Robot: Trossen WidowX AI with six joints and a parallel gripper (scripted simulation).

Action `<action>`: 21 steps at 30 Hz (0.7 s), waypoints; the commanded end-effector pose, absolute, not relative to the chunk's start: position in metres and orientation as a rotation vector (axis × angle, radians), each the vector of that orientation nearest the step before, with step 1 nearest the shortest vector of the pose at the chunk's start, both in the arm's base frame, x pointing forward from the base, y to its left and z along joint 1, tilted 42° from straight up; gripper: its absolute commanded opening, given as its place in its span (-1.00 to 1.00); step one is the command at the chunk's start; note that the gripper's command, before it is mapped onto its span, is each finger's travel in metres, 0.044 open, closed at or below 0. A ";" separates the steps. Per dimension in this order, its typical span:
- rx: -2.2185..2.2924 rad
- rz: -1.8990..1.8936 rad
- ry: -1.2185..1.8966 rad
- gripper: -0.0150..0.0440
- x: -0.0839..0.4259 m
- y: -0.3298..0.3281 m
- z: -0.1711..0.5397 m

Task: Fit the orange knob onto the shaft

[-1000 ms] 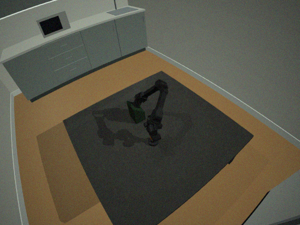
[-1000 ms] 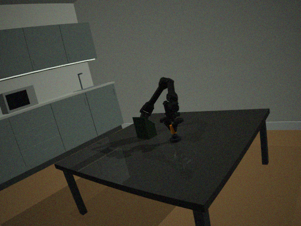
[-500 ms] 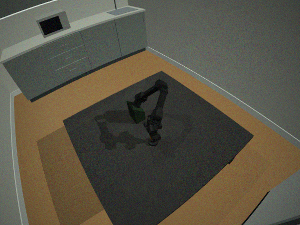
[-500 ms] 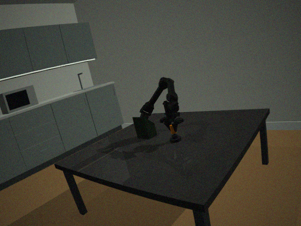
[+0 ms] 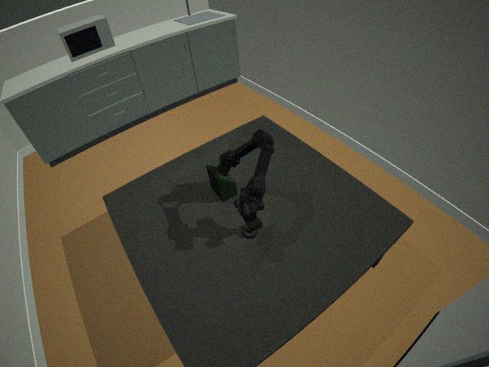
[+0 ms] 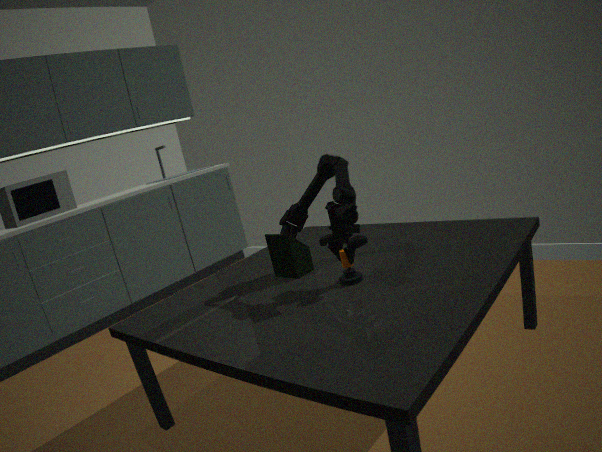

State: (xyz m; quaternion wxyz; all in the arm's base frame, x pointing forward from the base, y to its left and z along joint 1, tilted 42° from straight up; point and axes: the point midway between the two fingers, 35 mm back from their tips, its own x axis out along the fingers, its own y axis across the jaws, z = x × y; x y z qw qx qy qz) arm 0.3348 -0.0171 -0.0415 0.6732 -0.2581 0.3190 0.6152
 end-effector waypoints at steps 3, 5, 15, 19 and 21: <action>-0.575 1.382 0.722 -0.49 0.334 -0.019 -0.037; -0.575 1.382 0.722 -0.49 0.335 -0.019 -0.035; -0.617 1.404 0.687 -0.49 0.337 -0.019 -0.036; -0.617 1.404 0.687 -0.49 0.337 -0.019 -0.039; -0.617 1.404 0.687 -0.49 0.336 -0.019 -0.039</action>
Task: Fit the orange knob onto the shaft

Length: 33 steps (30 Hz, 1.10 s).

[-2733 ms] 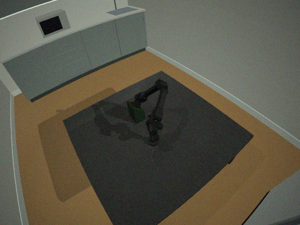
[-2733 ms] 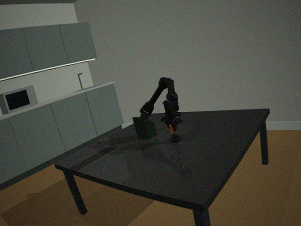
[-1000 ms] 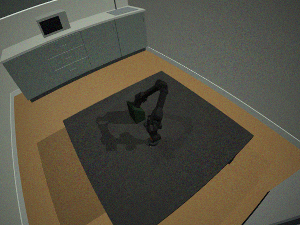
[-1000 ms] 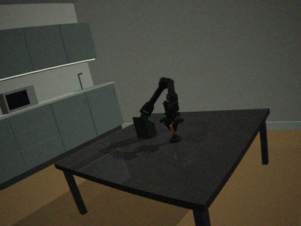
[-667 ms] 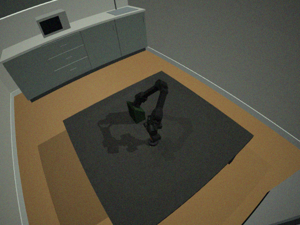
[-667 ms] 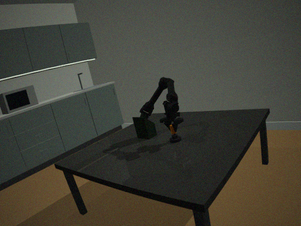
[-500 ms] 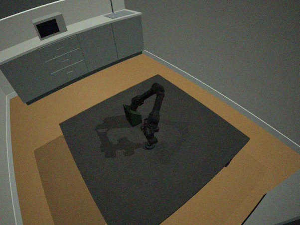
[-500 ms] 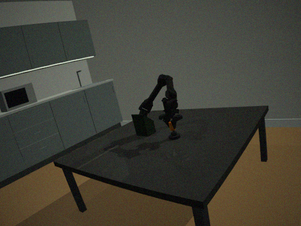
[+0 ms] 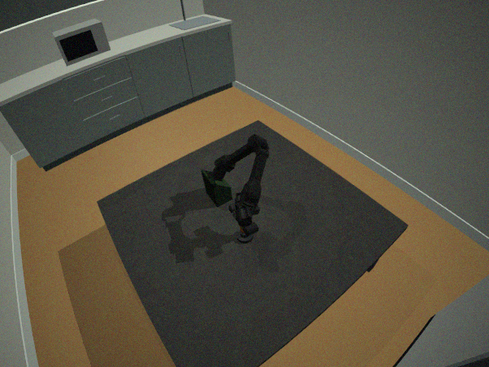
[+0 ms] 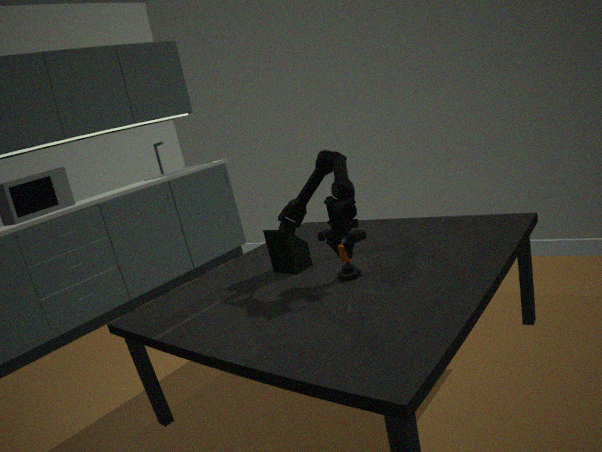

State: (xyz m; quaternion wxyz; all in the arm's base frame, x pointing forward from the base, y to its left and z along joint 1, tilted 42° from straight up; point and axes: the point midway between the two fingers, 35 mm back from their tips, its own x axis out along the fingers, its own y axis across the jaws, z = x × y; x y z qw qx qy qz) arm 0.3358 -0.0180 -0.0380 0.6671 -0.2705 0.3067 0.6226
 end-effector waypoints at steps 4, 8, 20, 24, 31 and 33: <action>-0.617 1.404 0.687 -0.49 0.336 -0.019 -0.039; -0.617 1.404 0.687 -0.49 0.335 -0.018 -0.038; -0.617 1.404 0.687 -0.49 0.335 -0.016 -0.040; -0.617 1.404 0.687 -0.49 0.335 -0.016 -0.040; -0.617 1.404 0.687 -0.49 0.335 -0.016 -0.041; -0.617 1.404 0.687 -0.49 0.335 -0.016 -0.041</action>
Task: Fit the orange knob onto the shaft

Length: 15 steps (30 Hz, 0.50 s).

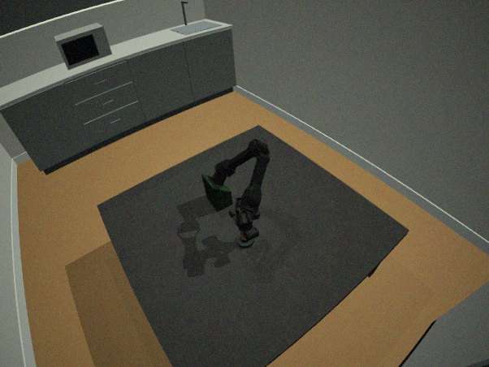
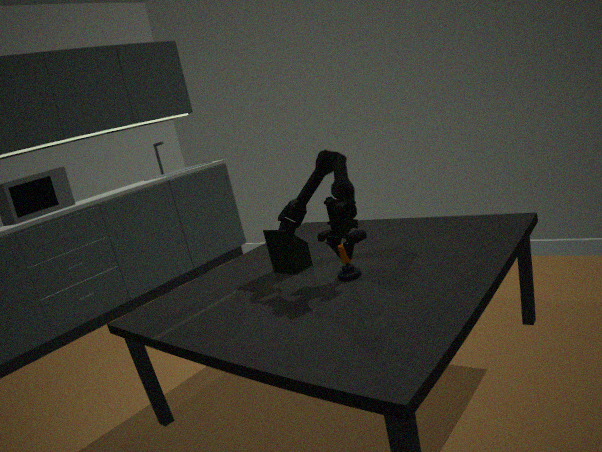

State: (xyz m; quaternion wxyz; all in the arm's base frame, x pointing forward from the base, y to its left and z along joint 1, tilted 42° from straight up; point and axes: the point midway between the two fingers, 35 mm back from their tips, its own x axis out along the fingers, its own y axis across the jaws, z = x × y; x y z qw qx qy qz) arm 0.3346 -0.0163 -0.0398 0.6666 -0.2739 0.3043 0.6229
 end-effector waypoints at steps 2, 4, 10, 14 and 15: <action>-0.617 1.404 0.687 -0.49 0.335 -0.016 -0.041; -0.617 1.404 0.687 -0.49 0.334 -0.019 -0.040; -0.638 1.415 0.669 -0.49 0.335 -0.022 -0.038; -0.658 1.425 0.652 -0.49 0.337 -0.022 -0.038; -0.658 1.425 0.652 -0.49 0.337 -0.022 -0.038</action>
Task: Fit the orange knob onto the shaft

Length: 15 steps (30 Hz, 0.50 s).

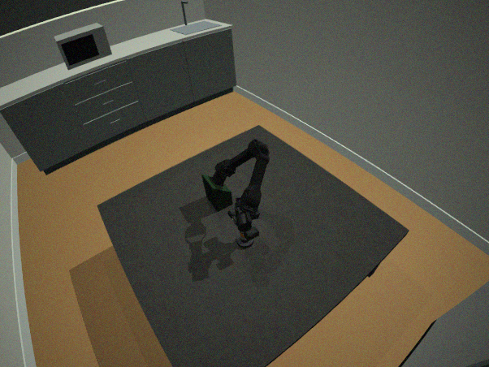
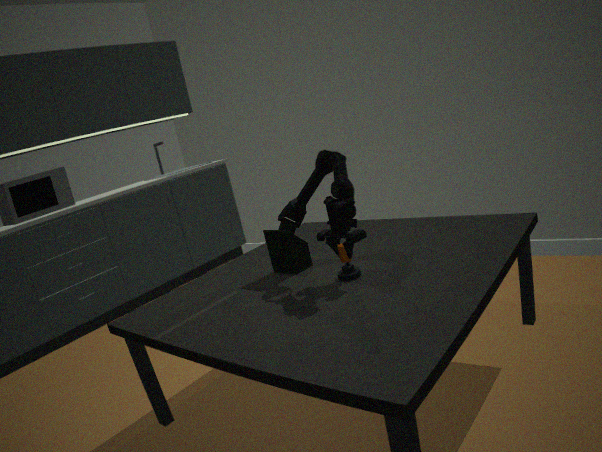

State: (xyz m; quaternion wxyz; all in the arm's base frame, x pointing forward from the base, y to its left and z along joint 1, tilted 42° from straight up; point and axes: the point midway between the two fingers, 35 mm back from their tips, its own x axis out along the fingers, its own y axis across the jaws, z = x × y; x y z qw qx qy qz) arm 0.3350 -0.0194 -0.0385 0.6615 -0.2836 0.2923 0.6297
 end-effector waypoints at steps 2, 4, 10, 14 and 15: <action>-0.658 1.425 0.652 -0.49 0.338 -0.021 -0.039; -0.658 1.425 0.652 -0.49 0.337 -0.019 -0.040; -0.658 1.425 0.652 -0.49 0.337 -0.018 -0.041; -0.658 1.426 0.652 -0.49 0.335 -0.017 -0.041; -0.658 1.426 0.652 -0.49 0.335 -0.016 -0.042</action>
